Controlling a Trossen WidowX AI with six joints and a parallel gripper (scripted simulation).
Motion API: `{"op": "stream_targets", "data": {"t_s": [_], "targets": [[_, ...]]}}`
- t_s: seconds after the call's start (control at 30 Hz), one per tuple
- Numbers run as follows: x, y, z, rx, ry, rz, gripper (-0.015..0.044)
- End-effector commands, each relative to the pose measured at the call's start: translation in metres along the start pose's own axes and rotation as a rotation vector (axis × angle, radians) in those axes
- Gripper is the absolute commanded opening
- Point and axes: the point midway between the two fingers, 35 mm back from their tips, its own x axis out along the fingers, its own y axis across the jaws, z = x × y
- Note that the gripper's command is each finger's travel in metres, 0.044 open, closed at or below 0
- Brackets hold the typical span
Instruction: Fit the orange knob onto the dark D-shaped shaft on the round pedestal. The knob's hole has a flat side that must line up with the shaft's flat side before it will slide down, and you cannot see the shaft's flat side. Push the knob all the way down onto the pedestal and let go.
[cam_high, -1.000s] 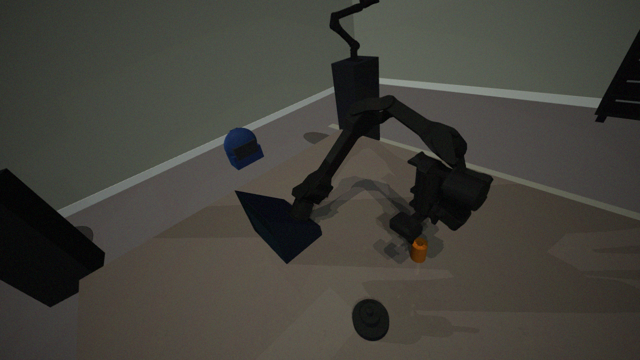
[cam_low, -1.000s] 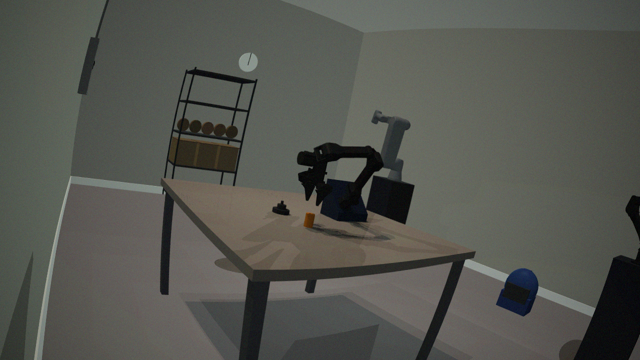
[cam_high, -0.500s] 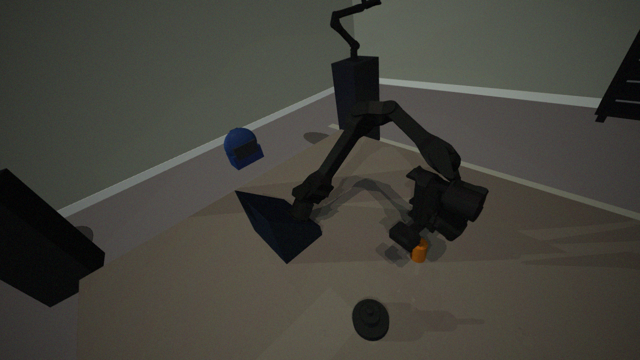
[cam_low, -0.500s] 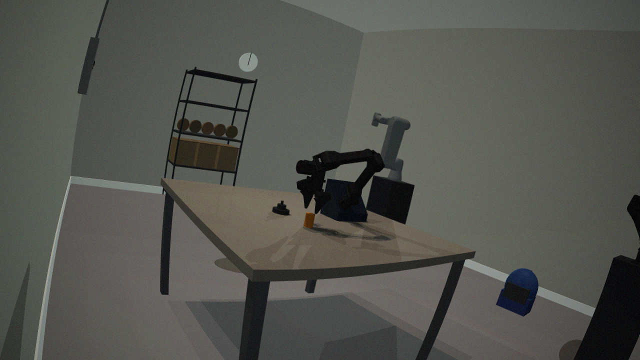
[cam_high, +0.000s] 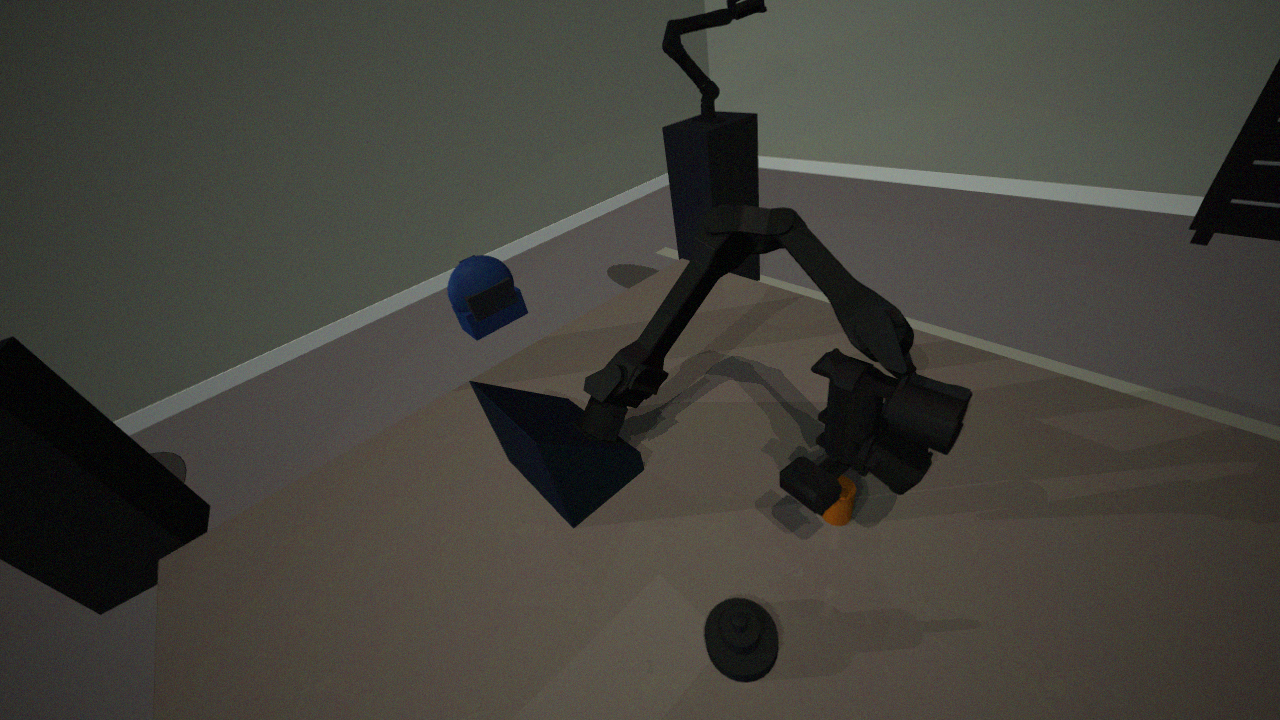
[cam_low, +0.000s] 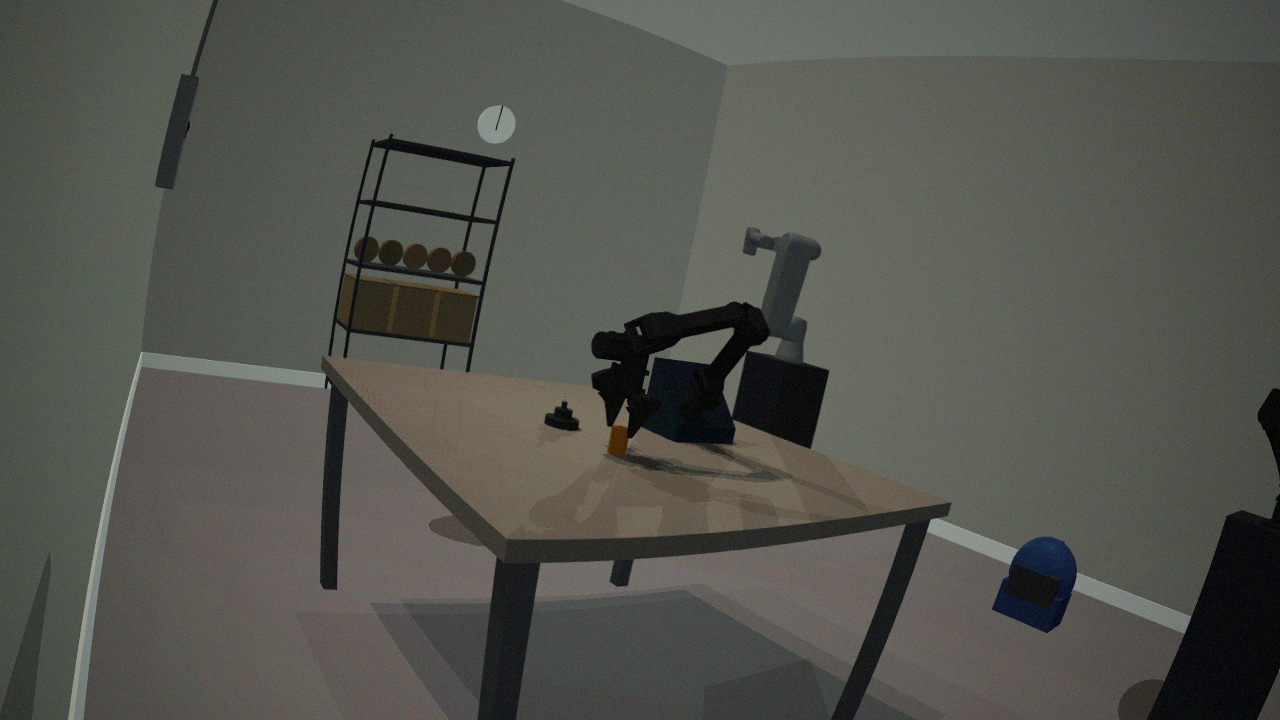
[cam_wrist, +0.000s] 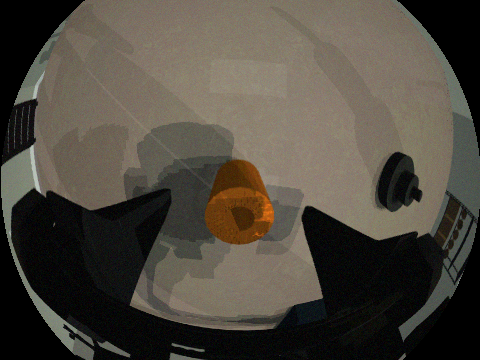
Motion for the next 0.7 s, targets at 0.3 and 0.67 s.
{"op": "stream_targets", "data": {"t_s": [0.3, 0.67], "targets": [[0.022, 0.0, -0.001, 0.006, 0.003, 0.003, 0.044], [0.039, 0.0, -0.003, 0.006, 0.003, 0.006, 0.044]]}}
